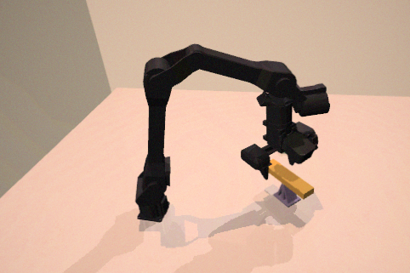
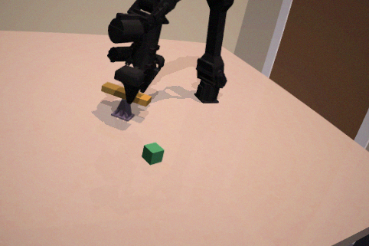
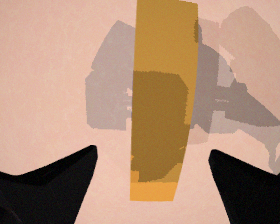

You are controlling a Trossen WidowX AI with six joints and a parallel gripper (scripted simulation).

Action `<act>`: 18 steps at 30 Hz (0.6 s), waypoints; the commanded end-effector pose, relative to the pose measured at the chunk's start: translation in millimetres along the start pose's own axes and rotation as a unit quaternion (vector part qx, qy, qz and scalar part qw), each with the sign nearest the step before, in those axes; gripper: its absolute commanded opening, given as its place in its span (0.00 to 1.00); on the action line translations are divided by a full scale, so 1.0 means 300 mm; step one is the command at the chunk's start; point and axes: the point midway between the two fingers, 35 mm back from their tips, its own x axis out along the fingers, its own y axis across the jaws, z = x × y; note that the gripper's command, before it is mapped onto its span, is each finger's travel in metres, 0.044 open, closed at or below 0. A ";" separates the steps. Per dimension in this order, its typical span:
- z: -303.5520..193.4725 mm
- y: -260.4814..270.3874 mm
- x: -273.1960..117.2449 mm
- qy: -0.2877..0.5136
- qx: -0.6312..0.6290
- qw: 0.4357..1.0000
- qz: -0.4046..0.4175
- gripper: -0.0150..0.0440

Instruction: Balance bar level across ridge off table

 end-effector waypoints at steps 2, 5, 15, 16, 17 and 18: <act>0.001 0.001 -0.006 0.000 0.000 1.000 0.000 1.00; 0.006 0.012 -0.091 0.000 0.000 1.000 0.000 1.00; 0.001 0.000 -0.333 0.000 0.000 1.000 0.000 1.00; 0.001 0.000 -0.333 0.000 0.000 1.000 0.000 1.00; 0.001 0.000 -0.333 0.000 0.000 1.000 0.000 1.00; 0.001 0.000 -0.333 0.000 0.000 1.000 0.000 1.00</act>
